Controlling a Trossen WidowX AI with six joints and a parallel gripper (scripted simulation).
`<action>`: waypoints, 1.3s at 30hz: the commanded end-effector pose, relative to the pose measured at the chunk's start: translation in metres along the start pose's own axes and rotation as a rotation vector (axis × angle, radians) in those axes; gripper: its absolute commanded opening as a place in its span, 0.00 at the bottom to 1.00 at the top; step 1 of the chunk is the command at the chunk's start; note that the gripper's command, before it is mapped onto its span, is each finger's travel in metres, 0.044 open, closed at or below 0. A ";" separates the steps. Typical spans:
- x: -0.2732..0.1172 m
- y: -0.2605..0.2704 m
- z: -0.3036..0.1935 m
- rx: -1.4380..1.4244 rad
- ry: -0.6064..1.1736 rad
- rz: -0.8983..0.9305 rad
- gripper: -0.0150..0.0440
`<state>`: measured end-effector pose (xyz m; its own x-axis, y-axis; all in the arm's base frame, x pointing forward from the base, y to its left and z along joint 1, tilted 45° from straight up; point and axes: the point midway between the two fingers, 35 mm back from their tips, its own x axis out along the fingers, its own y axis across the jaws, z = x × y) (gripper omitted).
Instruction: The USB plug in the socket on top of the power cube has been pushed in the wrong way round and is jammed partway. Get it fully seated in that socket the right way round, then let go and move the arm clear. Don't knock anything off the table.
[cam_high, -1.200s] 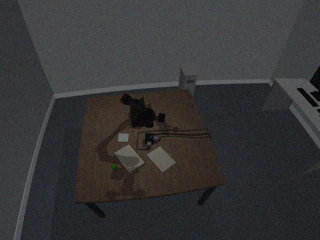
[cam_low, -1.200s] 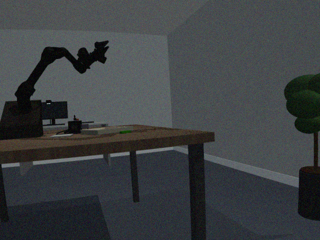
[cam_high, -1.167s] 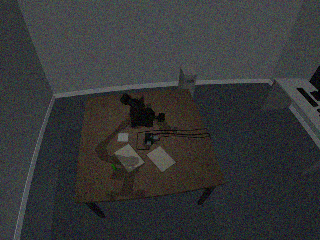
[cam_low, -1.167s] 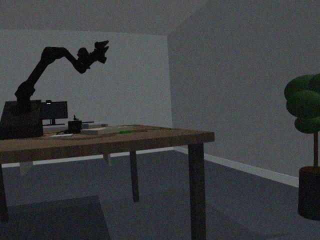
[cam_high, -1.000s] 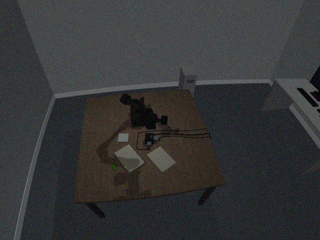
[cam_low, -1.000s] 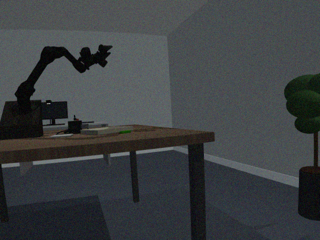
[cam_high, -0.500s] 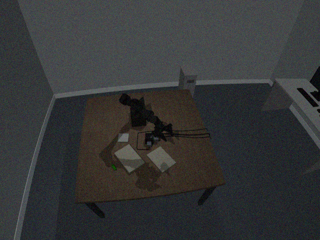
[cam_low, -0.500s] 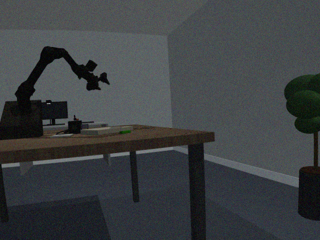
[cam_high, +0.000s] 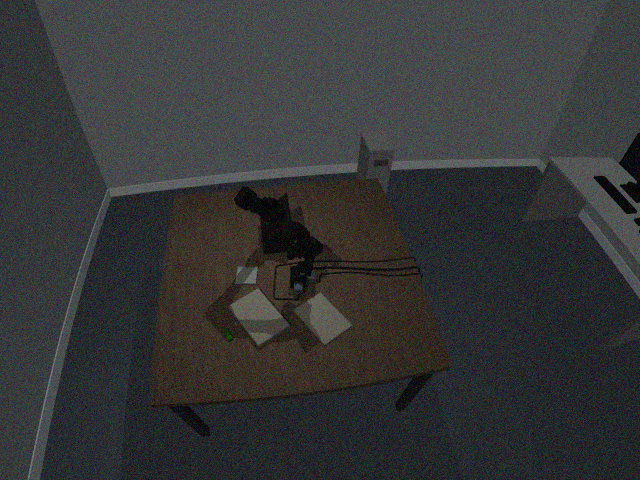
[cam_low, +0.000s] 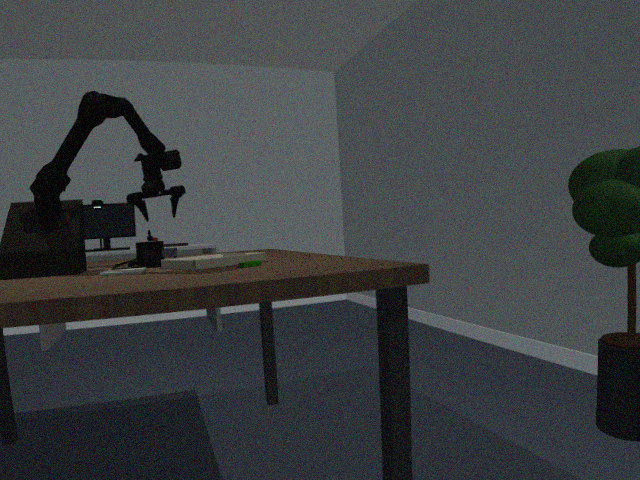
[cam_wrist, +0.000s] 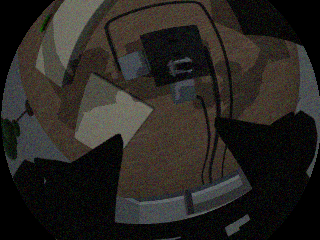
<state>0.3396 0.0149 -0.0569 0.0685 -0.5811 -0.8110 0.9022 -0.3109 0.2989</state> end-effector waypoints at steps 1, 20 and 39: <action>0.000 -0.027 0.046 -0.102 -0.195 -0.096 1.00; 0.008 -0.027 0.046 -0.102 -0.195 -0.096 1.00; 0.027 -0.029 0.049 -0.102 -0.196 -0.095 1.00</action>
<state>0.2980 -0.0254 -0.0594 -0.0886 -0.6866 -0.7216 0.9366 -0.3039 0.1741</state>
